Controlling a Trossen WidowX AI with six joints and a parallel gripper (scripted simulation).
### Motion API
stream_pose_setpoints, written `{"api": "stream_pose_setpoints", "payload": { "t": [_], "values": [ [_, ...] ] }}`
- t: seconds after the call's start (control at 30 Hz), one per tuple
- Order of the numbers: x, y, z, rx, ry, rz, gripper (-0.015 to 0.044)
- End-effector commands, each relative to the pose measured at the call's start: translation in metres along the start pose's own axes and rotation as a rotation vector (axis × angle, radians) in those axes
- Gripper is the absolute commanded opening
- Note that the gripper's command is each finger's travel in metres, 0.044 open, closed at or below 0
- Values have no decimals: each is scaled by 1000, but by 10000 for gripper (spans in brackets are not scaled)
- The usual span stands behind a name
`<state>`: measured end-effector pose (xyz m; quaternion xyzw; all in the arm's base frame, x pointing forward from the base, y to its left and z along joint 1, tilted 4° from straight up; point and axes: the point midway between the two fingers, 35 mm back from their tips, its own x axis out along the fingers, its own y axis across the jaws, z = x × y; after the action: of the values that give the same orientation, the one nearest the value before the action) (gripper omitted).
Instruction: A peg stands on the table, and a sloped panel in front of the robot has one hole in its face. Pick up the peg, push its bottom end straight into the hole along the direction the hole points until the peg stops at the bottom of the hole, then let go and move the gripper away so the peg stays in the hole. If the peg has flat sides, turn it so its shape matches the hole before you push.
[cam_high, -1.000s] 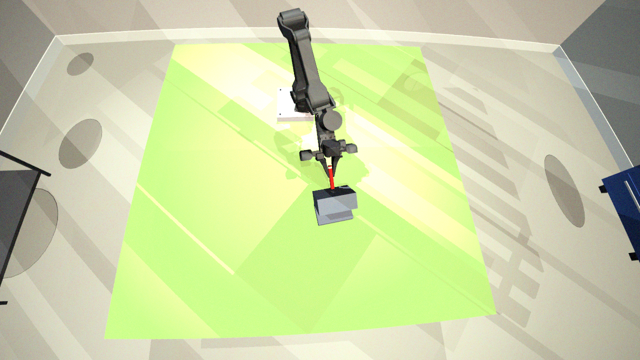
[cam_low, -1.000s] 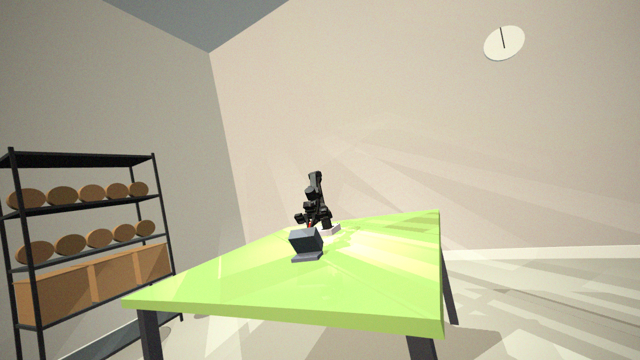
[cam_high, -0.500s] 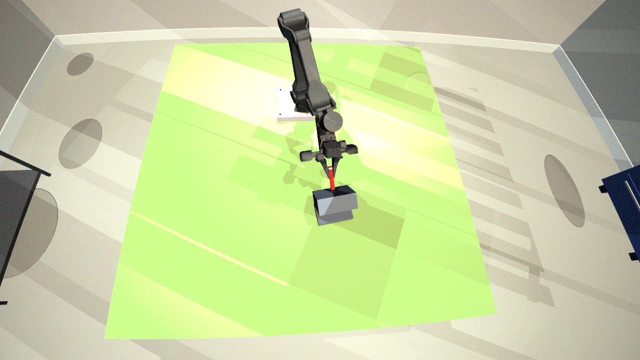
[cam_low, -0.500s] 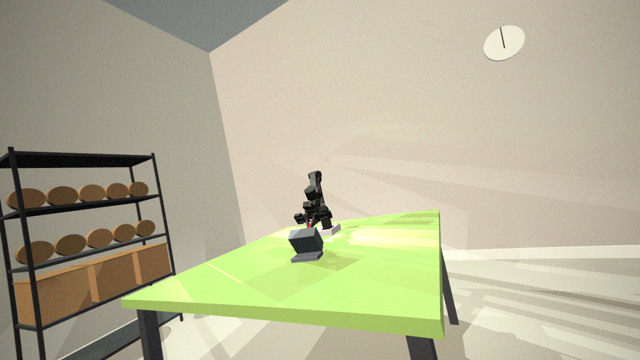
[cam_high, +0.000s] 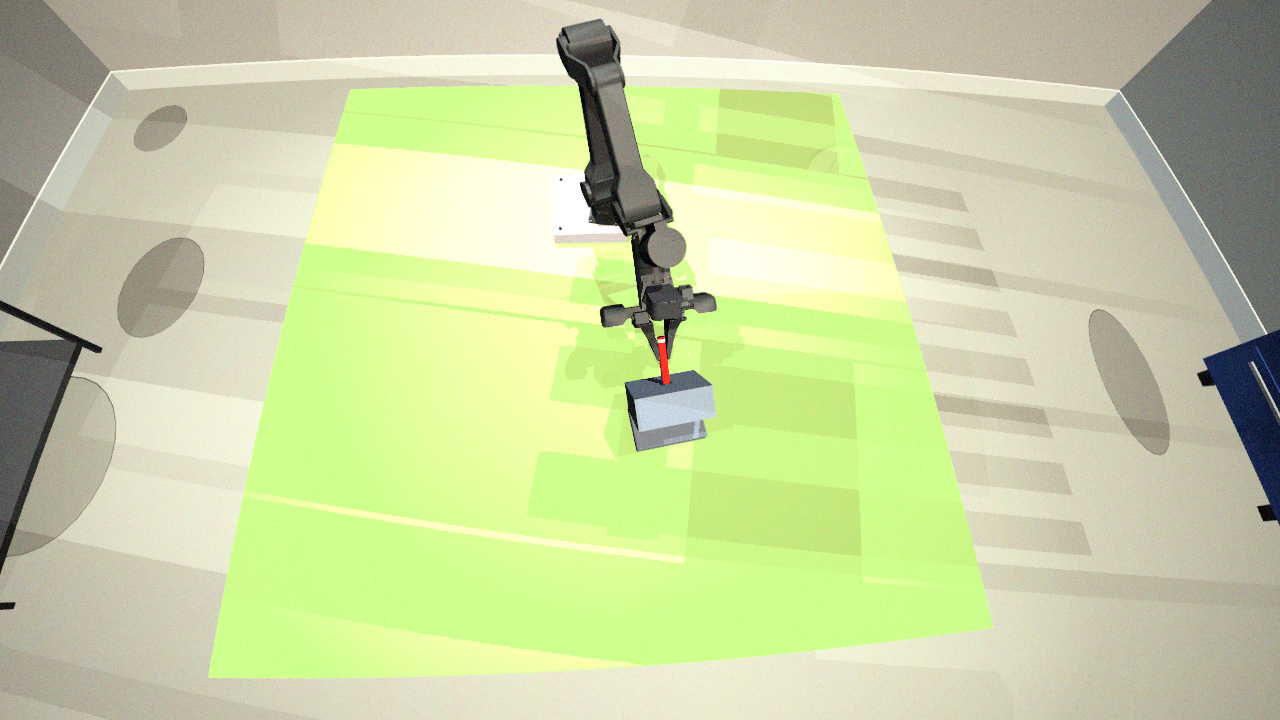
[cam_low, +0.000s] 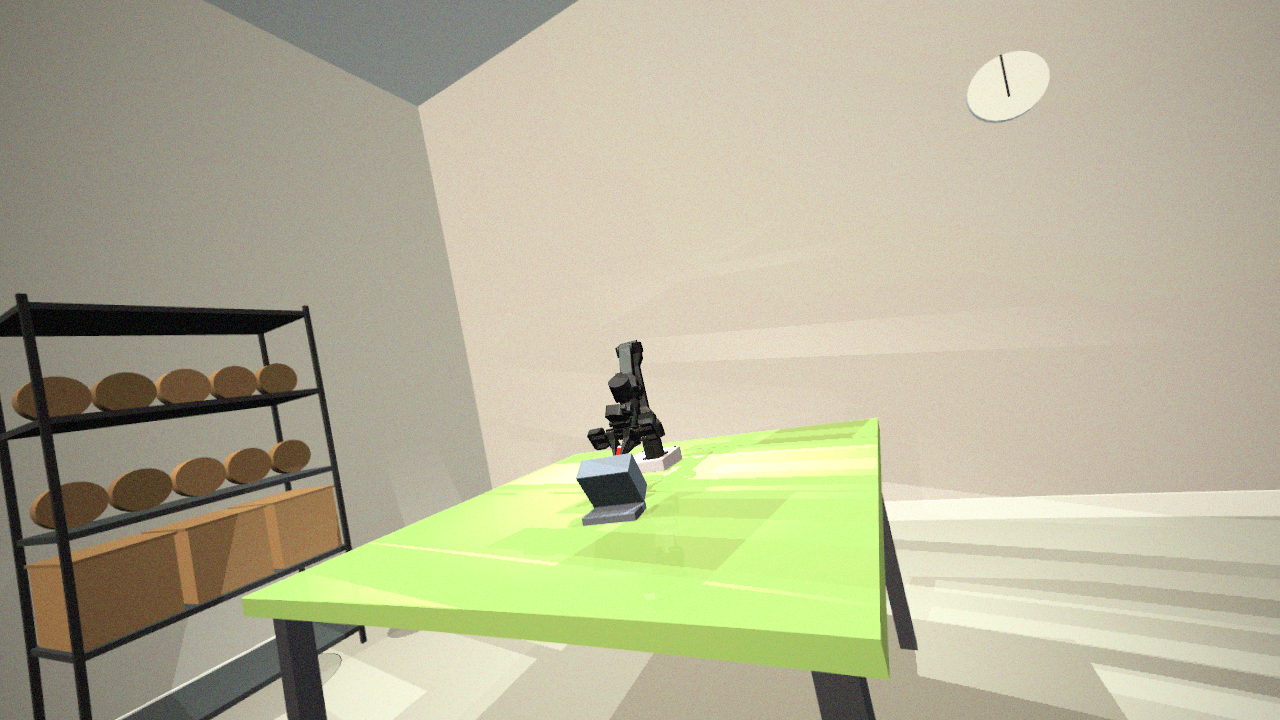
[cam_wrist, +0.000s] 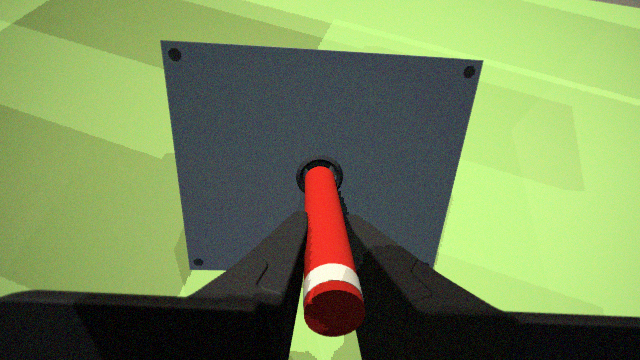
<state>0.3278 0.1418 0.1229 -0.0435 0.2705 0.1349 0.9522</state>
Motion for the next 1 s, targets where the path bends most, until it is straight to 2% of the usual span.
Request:
{"api": "stream_pose_setpoints", "payload": {
  "t": [0.0, 0.97],
  "values": [
    [2, 1, 2, 0, -6, 3, 0],
    [16, 1, 2, 0, -7, 3, 0]
  ]
}}
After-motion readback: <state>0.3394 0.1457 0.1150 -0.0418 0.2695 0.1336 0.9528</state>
